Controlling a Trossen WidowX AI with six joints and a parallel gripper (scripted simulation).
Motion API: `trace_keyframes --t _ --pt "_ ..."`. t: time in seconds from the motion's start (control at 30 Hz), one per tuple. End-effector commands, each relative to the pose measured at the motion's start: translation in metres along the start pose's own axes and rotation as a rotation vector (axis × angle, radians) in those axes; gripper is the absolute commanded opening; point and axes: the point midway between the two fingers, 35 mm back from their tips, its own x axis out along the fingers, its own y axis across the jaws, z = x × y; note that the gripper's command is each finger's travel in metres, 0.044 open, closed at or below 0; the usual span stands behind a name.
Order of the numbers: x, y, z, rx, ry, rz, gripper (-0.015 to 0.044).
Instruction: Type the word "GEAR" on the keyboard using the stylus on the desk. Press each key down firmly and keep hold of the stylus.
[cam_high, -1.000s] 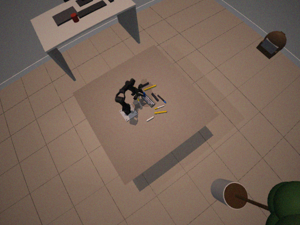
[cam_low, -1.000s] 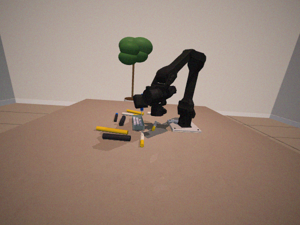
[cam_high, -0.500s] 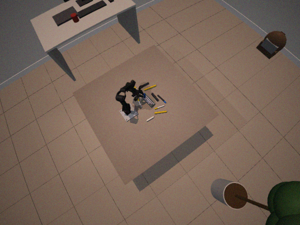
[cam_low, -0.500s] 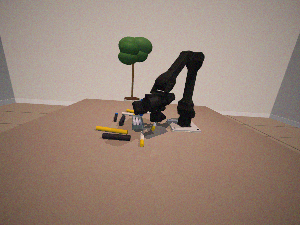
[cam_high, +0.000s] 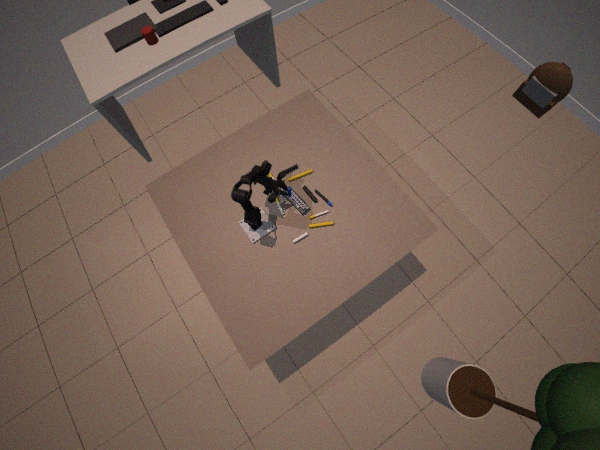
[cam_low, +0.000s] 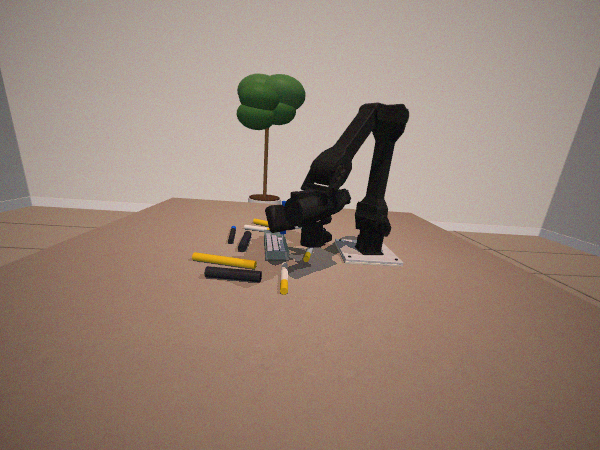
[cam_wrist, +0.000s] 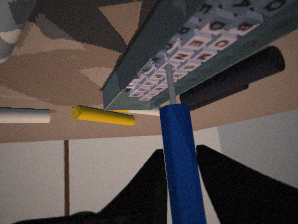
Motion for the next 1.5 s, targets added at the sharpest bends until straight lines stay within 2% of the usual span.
trace_keyframes --t 0.0,1.47 --pt "0.002 0.001 0.002 -0.008 0.005 0.001 0.0081" --pt "0.007 0.000 0.011 -0.008 0.005 0.001 0.0081"
